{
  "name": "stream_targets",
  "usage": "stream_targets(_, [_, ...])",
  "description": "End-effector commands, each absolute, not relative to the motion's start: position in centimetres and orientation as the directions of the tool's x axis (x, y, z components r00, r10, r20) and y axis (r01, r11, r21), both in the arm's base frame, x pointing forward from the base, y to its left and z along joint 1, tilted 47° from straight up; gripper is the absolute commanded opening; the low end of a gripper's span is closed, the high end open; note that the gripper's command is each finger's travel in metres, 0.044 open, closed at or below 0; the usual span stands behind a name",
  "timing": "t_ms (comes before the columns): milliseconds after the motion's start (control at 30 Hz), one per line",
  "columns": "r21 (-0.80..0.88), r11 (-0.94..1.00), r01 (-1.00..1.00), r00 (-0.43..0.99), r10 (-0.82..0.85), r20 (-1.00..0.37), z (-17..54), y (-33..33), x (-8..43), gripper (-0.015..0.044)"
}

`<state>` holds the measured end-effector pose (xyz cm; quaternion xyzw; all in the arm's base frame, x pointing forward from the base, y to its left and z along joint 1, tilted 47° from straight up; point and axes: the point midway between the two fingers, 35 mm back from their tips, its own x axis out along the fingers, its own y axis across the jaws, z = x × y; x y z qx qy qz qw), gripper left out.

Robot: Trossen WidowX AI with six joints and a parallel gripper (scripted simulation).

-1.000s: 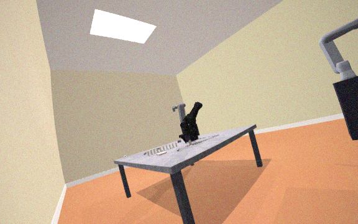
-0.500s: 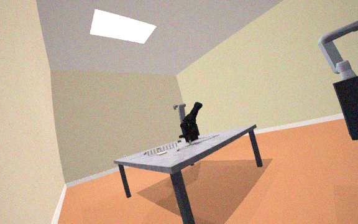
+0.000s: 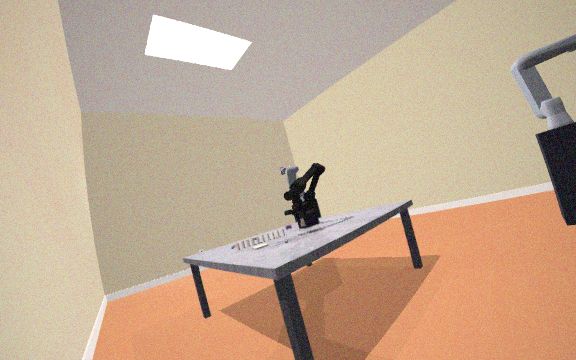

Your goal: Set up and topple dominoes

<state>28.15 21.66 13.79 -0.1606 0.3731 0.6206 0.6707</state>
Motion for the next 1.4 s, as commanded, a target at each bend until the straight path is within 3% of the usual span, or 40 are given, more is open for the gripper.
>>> stream_targets(0, [0.231,0.17,-0.958,-0.036,0.727,-0.686,19.0,17.0,28.0,0.0107])
stream_targets(400, [0.237,0.175,-0.956,-0.035,0.73,-0.682,20.4,15.6,27.7,0.0107])
stream_targets(500, [0.313,0.262,-0.913,-0.031,0.72,-0.693,19.0,14.4,28.2,0.0107])
stream_targets(767, [0.58,0.588,-0.564,-0.028,0.688,-0.725,13.1,9.0,29.2,0.0107])
stream_targets(900, [0.691,0.706,-0.155,-0.034,0.695,-0.718,8.6,4.5,28.5,0.0107])
stream_targets(1067, [0.687,0.676,0.266,-0.035,0.72,-0.694,4.8,0.8,26.6,0.0107])
stream_targets(1367, [0.684,0.67,0.288,-0.035,0.721,-0.692,4.6,0.6,26.4,0.0107])
